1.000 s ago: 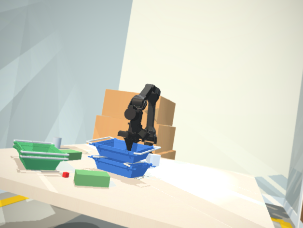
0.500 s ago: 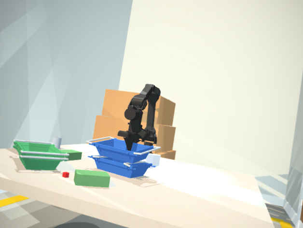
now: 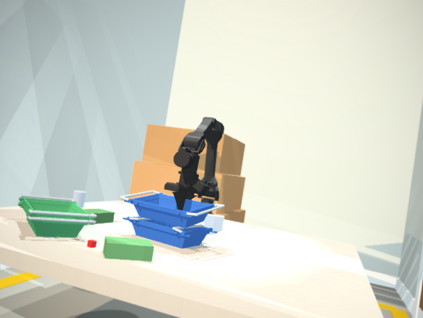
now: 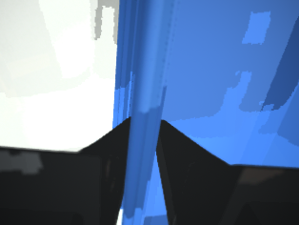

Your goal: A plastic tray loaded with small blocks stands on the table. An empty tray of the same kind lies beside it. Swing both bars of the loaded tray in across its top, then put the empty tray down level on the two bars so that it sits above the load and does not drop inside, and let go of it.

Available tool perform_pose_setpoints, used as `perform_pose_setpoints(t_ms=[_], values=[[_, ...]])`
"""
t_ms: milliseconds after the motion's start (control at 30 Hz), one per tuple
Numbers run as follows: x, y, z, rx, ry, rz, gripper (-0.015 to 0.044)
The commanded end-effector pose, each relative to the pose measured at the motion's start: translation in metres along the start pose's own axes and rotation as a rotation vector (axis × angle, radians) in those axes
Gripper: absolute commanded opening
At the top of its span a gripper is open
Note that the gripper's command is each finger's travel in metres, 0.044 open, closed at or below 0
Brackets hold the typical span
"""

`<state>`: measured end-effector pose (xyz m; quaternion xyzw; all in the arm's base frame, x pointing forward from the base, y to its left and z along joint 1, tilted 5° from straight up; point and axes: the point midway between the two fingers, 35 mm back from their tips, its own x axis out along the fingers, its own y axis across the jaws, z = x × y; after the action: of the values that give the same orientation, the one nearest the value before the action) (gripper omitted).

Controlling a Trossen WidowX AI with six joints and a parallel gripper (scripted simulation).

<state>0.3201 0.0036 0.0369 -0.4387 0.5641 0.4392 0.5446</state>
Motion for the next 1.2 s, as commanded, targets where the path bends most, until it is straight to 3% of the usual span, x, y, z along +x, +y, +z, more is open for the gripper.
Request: perform_pose_setpoints(t_ms=[0, 1167], values=[[0.000, 0.000, 0.000, 0.000, 0.000, 0.001, 0.0000], [0.013, 0.011, 0.000, 0.004, -0.001, 0.035, 0.0000]])
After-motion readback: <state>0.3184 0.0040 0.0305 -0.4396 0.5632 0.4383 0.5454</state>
